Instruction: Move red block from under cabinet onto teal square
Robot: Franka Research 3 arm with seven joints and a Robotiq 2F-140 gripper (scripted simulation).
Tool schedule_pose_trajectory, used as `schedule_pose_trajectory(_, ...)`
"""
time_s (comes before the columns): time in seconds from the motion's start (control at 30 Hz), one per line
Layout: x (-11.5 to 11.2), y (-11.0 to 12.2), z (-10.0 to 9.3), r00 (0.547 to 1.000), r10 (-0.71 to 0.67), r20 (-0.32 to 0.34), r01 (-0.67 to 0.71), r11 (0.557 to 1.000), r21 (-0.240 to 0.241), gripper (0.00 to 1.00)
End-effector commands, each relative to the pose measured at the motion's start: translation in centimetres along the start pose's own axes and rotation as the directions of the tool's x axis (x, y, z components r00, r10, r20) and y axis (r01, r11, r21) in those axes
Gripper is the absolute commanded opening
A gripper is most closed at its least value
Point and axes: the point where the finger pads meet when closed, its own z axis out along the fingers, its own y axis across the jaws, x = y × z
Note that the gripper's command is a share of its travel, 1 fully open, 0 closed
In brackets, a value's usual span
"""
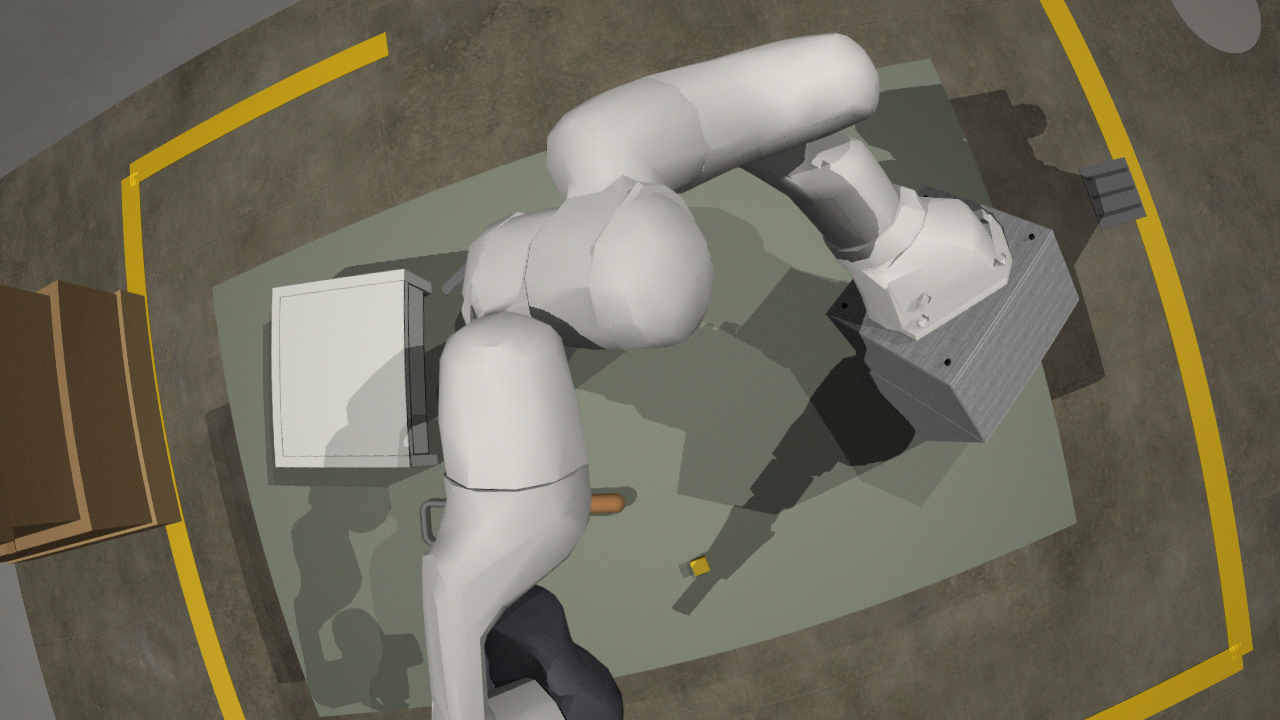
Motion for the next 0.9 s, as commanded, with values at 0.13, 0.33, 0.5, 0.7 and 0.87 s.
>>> schedule_pose_trajectory(0.13,-1.3,-7.9,-0.5,0.966,0.251,0.064,-0.257,0.956,0.143,0.00)
schedule_pose_trajectory(0.33,-1.3,-7.9,-0.5,0.966,0.251,0.064,-0.257,0.956,0.143,0.00)
schedule_pose_trajectory(0.5,-1.3,-7.9,-0.5,0.966,0.251,0.064,-0.257,0.956,0.143,0.00)
schedule_pose_trajectory(0.7,-1.3,-7.9,-0.5,0.966,0.251,0.064,-0.257,0.956,0.143,0.00)
schedule_pose_trajectory(0.87,-1.3,-7.9,-0.5,0.966,0.251,0.064,-0.257,0.956,0.143,0.00)
